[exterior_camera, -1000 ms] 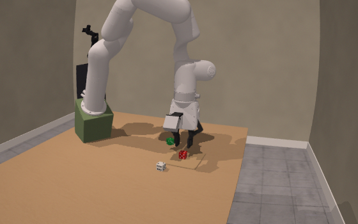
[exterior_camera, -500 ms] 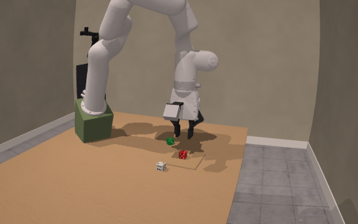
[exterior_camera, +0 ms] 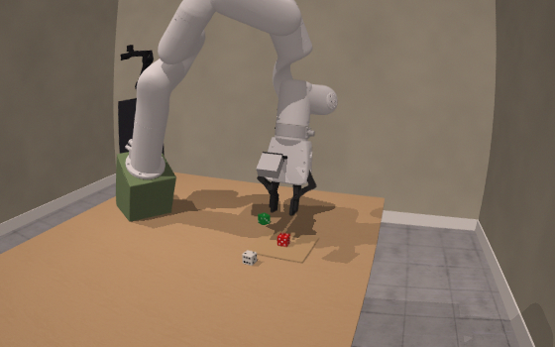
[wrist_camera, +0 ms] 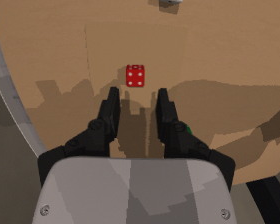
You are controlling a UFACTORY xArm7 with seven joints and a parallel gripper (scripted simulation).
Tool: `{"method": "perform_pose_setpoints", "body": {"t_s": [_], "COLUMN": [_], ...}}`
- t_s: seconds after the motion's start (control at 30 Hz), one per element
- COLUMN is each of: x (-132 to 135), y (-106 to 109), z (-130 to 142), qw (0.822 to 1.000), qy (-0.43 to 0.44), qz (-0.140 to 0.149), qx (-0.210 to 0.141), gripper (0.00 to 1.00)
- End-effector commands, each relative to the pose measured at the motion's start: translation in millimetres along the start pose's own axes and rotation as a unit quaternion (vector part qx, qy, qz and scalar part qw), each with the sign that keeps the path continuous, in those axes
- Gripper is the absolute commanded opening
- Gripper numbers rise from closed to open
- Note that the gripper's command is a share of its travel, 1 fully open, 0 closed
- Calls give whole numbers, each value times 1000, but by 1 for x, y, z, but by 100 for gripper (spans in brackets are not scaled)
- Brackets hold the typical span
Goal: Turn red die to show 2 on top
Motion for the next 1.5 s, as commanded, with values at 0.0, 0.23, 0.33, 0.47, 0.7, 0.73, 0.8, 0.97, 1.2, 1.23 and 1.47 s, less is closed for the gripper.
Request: {"method": "perform_pose_setpoints", "body": {"t_s": [0.0,0.23,0.33,0.47,0.7,0.73,0.8,0.97,1.2,1.23,1.47], "x": [-1,-2,-2,-2,-2,-2,-2,-3,-3,-3,-3], "y": [2,2,1,-2,-3,-3,-3,-7,-14,-14,-14], "z": [7,12,14,23,35,35,35,41,55,56,56], "qw": [999,999,998,992,984,984,984,976,952,952,952], "qy": [-4,-5,-5,-6,-7,-7,-7,-8,-8,-8,-8], "qz": [-12,-15,-13,-10,-15,-15,-15,-12,-14,-14,-14], "qx": [41,48,64,122,178,178,178,219,305,305,305], "gripper": [42,42,42,42,42,42,42,42,42,42,42]}}
Point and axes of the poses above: the point where the finger pads meet when closed, its own y axis back along the fingers, its own x axis across the jaws, z = x × y, the point moved 7 cm from there along y, back along the fingers
